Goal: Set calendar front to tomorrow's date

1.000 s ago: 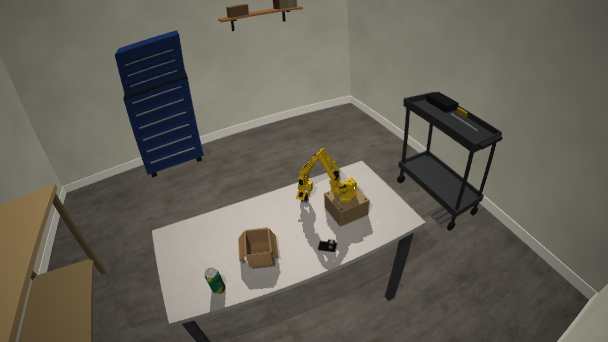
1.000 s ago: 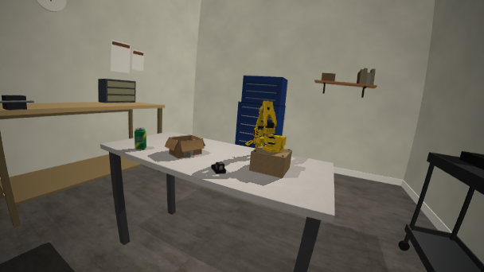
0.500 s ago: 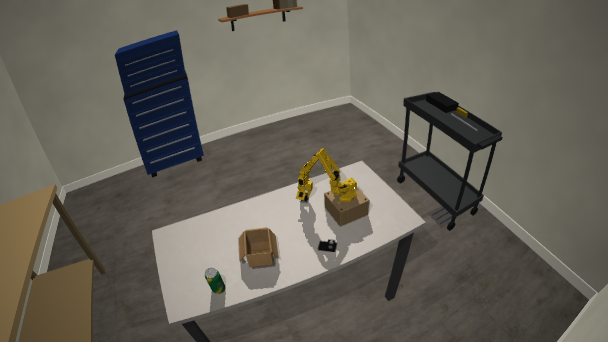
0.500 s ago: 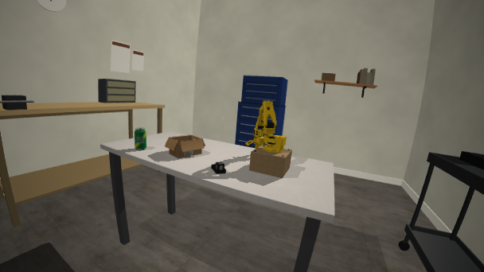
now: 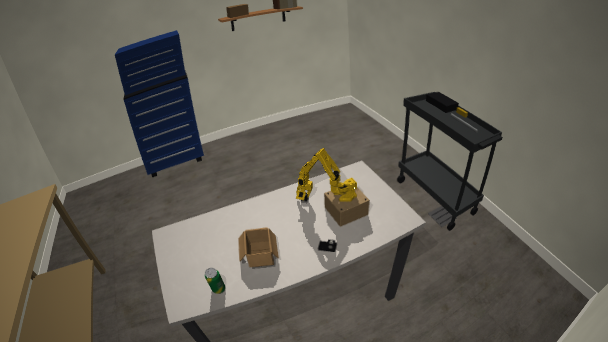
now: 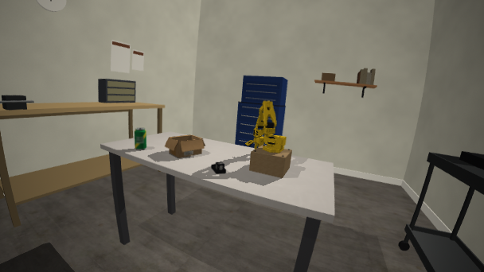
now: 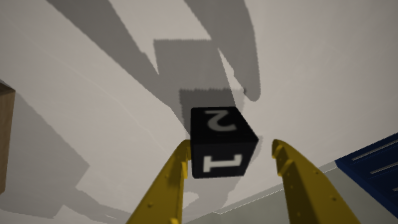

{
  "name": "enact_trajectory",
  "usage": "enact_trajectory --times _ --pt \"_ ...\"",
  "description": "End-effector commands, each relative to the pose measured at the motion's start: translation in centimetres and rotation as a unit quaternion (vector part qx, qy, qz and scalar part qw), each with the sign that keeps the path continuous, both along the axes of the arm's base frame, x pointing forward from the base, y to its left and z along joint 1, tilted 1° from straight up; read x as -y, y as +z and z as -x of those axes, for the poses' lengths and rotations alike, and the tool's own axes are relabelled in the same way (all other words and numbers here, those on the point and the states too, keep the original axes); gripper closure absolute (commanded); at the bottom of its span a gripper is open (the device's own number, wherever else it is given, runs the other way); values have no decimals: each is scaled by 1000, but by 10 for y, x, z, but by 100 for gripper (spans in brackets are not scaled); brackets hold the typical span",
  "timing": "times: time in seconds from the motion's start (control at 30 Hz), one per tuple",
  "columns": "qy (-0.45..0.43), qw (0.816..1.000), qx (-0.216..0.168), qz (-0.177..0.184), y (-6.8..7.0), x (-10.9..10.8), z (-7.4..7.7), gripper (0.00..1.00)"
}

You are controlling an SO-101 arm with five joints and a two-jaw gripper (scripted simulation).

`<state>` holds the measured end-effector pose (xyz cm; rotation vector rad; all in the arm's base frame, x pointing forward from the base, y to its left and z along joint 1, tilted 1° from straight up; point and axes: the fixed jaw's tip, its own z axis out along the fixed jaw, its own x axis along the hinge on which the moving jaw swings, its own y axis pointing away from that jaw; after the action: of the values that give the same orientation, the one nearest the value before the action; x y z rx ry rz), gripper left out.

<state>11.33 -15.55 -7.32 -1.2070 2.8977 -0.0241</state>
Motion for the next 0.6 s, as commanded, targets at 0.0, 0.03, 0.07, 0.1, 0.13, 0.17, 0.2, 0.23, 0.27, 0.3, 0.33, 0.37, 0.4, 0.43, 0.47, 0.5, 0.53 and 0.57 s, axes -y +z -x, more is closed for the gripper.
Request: enact_trajectory --times 0.0,0.03,0.07,0.1,0.13,0.17,0.2,0.23,0.27,0.3,0.33,0.37,0.4,0.43,0.47,0.5,0.53,0.57 --pt "1 1000 3 3 -1 2 0 65" --pt "1 1000 3 3 -1 2 0 64" --pt "1 1000 3 3 -1 2 0 64" --pt "1 1000 3 3 -1 2 0 64" --pt "1 1000 3 3 -1 2 0 64" --pt "1 1000 3 3 -1 2 0 64" --pt "1 1000 3 3 -1 2 0 64" --pt "1 1000 3 3 -1 2 0 64" --pt "1 1000 3 3 -1 2 0 64" --pt "1 1000 3 3 0 2 0 64" --pt "1 1000 3 3 0 2 0 64" --pt "1 1000 3 3 1 2 0 64" --pt "1 1000 3 3 3 3 -1 64" --pt "1 1000 3 3 4 3 -1 64" --pt "1 1000 3 3 6 3 -1 64" --pt "1 1000 3 3 9 3 -1 64" --pt "1 1000 3 3 12 3 -1 64" --pt "1 1000 3 3 15 4 -1 64"
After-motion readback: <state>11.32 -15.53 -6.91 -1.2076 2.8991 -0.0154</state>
